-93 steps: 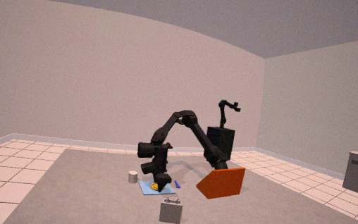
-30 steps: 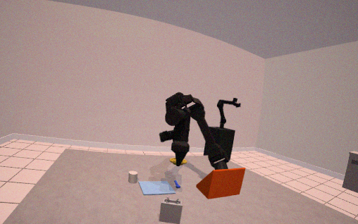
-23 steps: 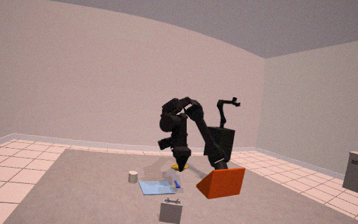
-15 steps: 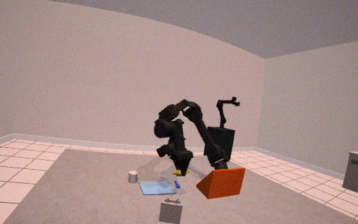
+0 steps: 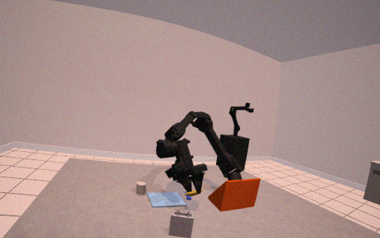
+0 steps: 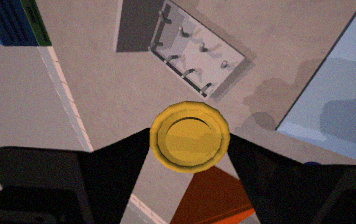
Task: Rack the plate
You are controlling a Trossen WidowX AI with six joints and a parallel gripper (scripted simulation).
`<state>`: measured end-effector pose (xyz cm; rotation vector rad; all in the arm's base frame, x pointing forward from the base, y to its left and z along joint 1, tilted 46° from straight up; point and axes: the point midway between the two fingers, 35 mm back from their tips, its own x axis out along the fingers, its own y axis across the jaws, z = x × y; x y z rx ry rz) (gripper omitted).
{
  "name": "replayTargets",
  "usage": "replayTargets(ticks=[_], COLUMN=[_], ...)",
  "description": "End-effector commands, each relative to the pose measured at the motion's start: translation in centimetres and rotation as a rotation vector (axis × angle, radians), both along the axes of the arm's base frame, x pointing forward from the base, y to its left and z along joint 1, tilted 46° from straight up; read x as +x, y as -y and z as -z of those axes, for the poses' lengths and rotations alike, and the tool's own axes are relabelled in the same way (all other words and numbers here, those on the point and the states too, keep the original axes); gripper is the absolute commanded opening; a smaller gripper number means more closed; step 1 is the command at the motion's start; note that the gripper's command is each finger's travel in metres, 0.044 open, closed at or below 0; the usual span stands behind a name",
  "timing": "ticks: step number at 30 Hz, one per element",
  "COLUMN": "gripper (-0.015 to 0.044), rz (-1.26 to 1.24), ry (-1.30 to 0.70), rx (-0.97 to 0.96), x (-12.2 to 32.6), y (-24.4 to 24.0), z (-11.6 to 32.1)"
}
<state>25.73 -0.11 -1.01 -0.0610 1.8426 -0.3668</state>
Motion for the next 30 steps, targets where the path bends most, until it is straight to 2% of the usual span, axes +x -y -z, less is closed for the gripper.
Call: replayTargets(ticks=[1,15,30], gripper=[0.0,0.0,0.0], rz=[-0.04,-0.248,-0.523], ry=[0.004,0.08,0.272], rx=[0.078,0.362,0.577], x=[-0.2,-0.4,-0.4], y=[0.2,1.3,2.4], z=[0.5,2.4,3.6])
